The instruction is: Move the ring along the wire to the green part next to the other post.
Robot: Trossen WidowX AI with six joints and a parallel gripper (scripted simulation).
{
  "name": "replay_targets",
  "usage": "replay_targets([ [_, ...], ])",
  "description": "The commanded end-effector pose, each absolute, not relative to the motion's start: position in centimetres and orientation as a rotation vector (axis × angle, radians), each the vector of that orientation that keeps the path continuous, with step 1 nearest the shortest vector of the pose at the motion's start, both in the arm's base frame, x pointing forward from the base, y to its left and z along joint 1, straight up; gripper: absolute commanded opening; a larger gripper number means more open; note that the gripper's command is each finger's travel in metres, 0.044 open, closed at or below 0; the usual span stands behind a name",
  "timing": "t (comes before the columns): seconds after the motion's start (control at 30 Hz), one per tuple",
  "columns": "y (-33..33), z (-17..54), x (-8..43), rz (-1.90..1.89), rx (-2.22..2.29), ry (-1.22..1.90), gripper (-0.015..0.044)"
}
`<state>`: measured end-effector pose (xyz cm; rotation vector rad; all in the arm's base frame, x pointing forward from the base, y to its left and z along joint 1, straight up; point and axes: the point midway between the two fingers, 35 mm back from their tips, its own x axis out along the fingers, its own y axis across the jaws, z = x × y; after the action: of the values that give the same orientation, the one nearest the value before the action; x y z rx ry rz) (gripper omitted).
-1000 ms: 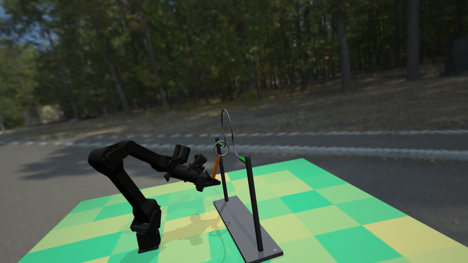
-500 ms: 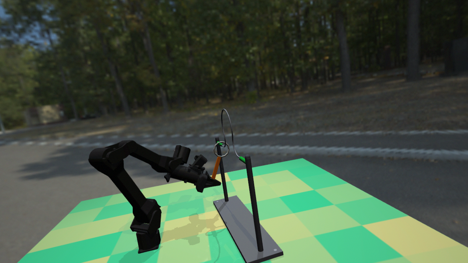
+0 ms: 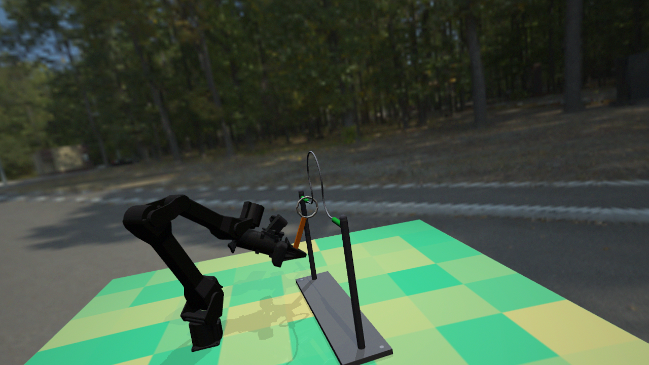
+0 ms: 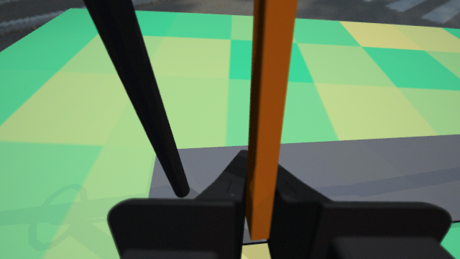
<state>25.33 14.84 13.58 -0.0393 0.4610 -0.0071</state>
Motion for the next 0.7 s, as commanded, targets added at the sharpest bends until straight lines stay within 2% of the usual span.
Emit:
replay_targets([
  [0.0,14.8,13.6,25.3,-0.007,-0.039,0.461,0.0060],
  [0.13,14.9,13.6,25.2,-0.007,-0.039,0.462,0.0160],
  [0.67,14.9,15.7,20.9,-0.011,-0.037,0.464,0.0160],
])
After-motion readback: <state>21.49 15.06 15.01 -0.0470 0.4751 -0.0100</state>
